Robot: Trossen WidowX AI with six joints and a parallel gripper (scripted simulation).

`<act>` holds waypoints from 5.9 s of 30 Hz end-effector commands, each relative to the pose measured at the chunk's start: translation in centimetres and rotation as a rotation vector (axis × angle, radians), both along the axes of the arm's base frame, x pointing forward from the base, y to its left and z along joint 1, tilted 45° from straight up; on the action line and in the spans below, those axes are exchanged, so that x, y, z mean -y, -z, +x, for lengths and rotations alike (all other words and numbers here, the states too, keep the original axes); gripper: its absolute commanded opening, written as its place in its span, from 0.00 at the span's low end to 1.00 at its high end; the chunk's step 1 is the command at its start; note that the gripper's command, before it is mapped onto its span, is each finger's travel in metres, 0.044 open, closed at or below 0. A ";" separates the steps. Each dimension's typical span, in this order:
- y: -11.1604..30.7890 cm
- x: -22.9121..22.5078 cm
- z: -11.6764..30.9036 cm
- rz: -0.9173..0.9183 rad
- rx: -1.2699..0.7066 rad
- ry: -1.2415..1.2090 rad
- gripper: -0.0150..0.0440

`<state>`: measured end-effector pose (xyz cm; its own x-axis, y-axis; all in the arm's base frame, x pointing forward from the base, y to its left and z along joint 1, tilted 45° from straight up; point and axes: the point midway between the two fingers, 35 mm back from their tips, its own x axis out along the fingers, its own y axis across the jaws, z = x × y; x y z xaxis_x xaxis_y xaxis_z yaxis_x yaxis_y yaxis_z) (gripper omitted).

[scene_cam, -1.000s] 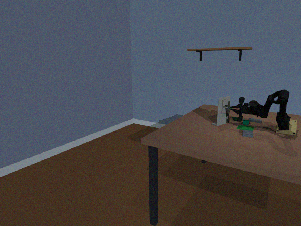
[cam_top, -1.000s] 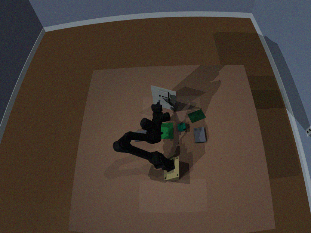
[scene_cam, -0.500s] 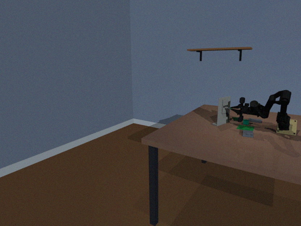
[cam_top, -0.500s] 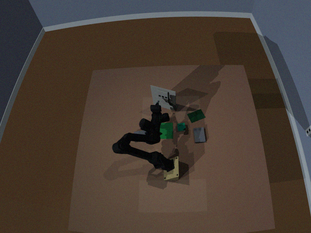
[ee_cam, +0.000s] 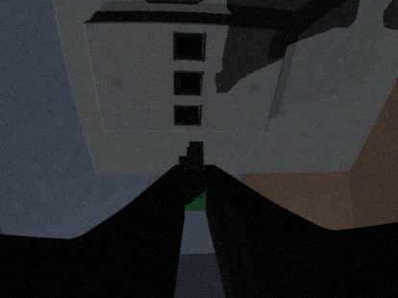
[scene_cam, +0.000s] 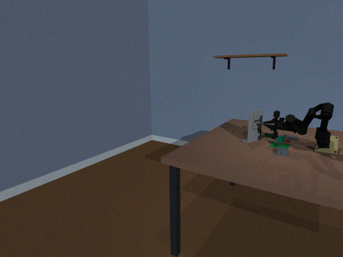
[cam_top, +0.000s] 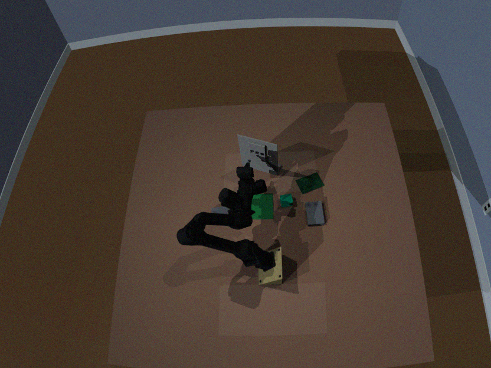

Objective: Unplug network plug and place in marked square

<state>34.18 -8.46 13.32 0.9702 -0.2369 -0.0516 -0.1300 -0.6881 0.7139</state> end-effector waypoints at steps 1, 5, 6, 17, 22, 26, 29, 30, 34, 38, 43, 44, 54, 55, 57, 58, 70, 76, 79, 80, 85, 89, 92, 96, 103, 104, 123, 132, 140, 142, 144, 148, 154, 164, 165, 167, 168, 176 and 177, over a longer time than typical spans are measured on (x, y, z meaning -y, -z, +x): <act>0.1 -0.1 -0.3 0.005 -0.006 0.005 0.25; 0.1 -0.2 -0.4 0.005 -0.006 0.005 0.25; 0.1 -0.2 -0.4 0.005 -0.006 0.005 0.25; -0.1 -0.4 -0.7 0.005 -0.006 0.005 0.25; -0.2 -0.5 -0.8 0.005 -0.006 0.005 0.25; -0.3 -0.6 -0.9 0.005 -0.006 0.005 0.25; -0.6 -0.3 -0.8 0.001 -0.001 0.000 0.25; -0.7 -0.1 -0.9 0.001 -0.001 0.000 0.25; -1.3 0.6 -1.3 0.001 -0.003 0.001 0.25; -1.8 1.3 -1.7 0.001 -0.004 0.002 0.25; -2.4 2.1 -2.4 0.001 -0.006 0.003 0.25; -2.5 2.3 -2.5 0.001 -0.006 0.003 0.25; -3.7 3.6 -4.1 0.002 -0.008 0.005 0.25; -3.8 3.7 -4.2 0.003 -0.009 0.005 0.25; -3.9 3.8 -4.3 0.003 -0.009 0.005 0.25; -3.8 3.8 -4.3 0.001 -0.013 0.003 0.25; 0.8 3.5 -4.1 -0.065 -0.272 -0.134 0.25; 2.8 3.0 -4.5 -0.081 -0.382 -0.225 0.25; 3.7 2.7 -4.8 -0.085 -0.429 -0.274 0.25; 4.0 2.6 -4.9 -0.085 -0.443 -0.291 0.25; 5.2 2.0 -5.6 -0.082 -0.505 -0.377 0.25; 5.9 1.5 -6.2 -0.074 -0.543 -0.448 0.25; 6.4 1.0 -6.7 -0.065 -0.564 -0.501 0.25; 6.8 0.4 -7.3 -0.048 -0.582 -0.570 0.25; 7.0 -0.7 -8.4 -0.011 -0.588 -0.686 0.25; 7.0 -0.8 -8.6 -0.005 -0.586 -0.702 0.25; 6.6 -2.4 -9.8 0.061 -0.541 -0.832 0.25; 7.4 -3.0 -9.5 0.060 -0.544 -0.831 0.25; 8.1 -3.6 -9.4 0.059 -0.545 -0.829 0.25; 8.2 -3.7 -9.3 0.059 -0.545 -0.829 0.25; 8.4 -3.9 -9.3 0.059 -0.545 -0.829 0.25; 8.7 -4.2 -9.2 0.059 -0.545 -0.828 0.25; 9.1 -4.6 -9.2 0.060 -0.544 -0.827 0.25; 9.8 -5.4 -9.1 0.061 -0.541 -0.825 0.25; 9.8 -5.5 -9.1 0.061 -0.541 -0.825 0.25; 9.9 -5.6 -9.1 0.062 -0.540 -0.825 0.25; 10.0 -5.7 -9.1 0.062 -0.540 -0.825 0.25; 10.4 -6.3 -9.1 0.063 -0.536 -0.824 0.25; 10.4 -6.3 -9.1 0.063 -0.536 -0.824 0.25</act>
<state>25.34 -2.45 3.31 0.6782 0.5222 -0.5171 0.7343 -0.4520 0.5065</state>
